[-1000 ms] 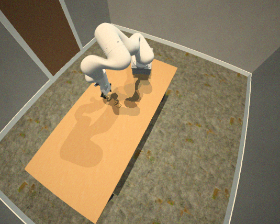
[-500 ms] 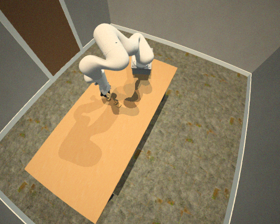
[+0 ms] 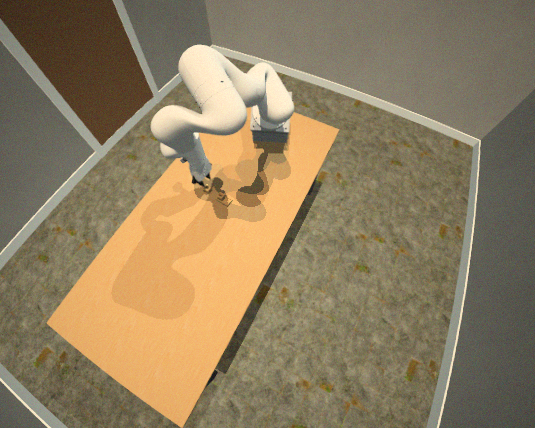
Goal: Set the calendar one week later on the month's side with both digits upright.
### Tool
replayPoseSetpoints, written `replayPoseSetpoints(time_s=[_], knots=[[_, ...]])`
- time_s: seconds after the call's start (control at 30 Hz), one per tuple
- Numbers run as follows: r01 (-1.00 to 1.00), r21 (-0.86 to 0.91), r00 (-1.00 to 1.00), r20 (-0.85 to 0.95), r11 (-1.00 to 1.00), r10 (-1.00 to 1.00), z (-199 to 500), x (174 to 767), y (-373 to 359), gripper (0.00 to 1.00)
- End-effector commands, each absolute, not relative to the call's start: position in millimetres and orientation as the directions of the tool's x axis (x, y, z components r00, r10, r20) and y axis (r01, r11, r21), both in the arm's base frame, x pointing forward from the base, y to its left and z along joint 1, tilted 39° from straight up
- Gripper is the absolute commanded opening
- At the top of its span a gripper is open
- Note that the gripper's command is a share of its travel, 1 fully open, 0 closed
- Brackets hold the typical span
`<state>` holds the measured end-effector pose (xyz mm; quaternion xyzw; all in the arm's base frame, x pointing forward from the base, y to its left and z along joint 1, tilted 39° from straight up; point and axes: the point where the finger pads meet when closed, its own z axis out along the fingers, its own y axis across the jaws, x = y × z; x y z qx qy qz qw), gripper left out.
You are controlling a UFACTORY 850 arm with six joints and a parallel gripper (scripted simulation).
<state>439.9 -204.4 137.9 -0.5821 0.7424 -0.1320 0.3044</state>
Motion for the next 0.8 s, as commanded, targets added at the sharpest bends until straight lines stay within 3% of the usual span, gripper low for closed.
replayPoseSetpoints(time_s=[0.0, 0.77], knots=[[-0.783, -0.551, -0.137, -0.298, 0.288, -0.945, 138.3, 440.1, -204.8, 0.49], [-0.783, -0.551, -0.137, -0.298, 0.288, -0.945, 135.6, 442.3, -204.2, 0.49]])
